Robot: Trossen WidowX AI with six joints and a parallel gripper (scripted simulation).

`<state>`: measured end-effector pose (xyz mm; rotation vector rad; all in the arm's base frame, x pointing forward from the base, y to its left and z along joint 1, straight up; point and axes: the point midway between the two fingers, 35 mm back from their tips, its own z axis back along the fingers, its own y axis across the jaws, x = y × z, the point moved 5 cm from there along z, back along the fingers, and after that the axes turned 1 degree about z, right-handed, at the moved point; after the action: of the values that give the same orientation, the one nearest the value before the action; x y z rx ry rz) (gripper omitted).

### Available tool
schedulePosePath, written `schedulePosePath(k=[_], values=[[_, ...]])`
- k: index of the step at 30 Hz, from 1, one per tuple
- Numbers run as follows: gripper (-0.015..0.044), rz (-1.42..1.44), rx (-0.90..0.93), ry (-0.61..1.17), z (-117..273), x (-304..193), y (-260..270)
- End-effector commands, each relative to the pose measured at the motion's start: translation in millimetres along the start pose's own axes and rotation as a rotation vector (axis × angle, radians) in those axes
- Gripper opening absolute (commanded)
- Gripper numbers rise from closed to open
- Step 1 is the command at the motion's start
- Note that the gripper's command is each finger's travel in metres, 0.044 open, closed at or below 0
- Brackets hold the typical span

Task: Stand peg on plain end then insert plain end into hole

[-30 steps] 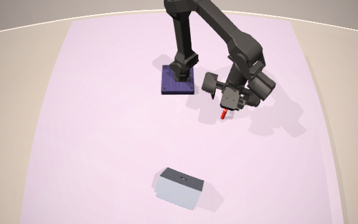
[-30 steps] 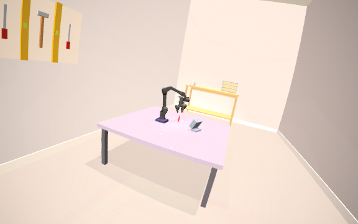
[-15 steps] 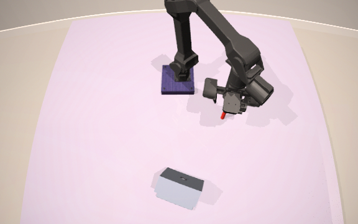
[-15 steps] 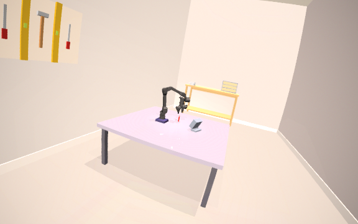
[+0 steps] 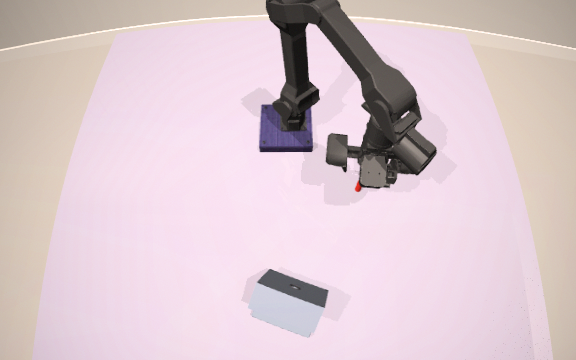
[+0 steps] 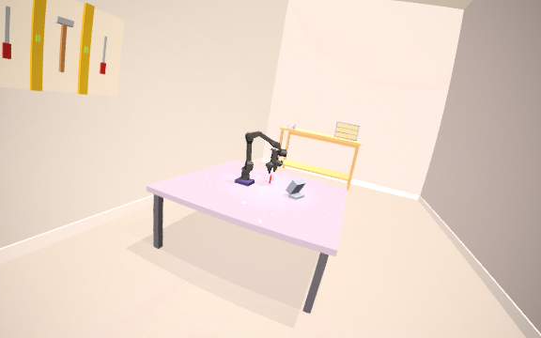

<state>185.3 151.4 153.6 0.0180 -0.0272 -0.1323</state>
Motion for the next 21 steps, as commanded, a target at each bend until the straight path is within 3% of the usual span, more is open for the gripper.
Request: schedulePosePath(k=[1,21], values=[[0.044,0.007,-0.006,0.009,-7.6,-0.6,-0.3],[0.044,0.007,-0.006,0.009,-40.3,-1.0,-0.5]])
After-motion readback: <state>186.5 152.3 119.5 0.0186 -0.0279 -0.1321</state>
